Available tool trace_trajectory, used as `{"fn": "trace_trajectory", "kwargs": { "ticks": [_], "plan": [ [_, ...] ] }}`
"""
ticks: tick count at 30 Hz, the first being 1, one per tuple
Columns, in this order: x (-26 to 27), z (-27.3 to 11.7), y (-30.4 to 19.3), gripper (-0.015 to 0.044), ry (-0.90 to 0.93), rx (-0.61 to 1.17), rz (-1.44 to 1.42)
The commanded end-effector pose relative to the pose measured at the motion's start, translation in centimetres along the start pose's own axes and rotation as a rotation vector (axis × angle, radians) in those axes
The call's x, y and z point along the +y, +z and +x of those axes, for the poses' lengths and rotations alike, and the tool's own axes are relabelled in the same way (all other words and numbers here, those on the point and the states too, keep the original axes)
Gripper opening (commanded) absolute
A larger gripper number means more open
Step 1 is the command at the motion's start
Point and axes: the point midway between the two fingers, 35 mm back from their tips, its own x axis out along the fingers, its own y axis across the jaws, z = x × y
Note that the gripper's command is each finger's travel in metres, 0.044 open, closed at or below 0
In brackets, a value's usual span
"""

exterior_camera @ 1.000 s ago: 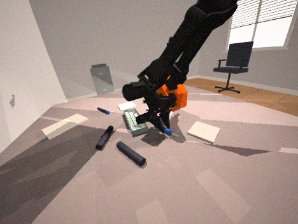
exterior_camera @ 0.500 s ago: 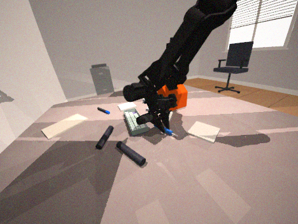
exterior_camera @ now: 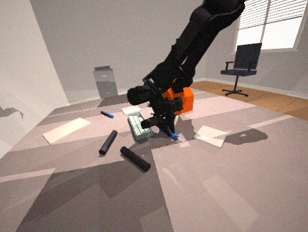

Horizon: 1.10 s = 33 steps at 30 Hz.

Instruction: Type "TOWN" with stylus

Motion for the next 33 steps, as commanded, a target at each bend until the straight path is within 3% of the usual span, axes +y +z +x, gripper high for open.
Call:
{"fn": "trace_trajectory", "kwargs": {
  "ticks": [1,27,33],
  "plan": [
    [-0.2,-0.3,0.1,0.0000,-0.002,0.003,-0.008],
    [-0.2,-4.2,2.5,0.0000,-0.002,0.000,-0.007],
    [-0.7,-4.2,1.3,0.0000,0.054,0.100,0.108]
  ]
}}
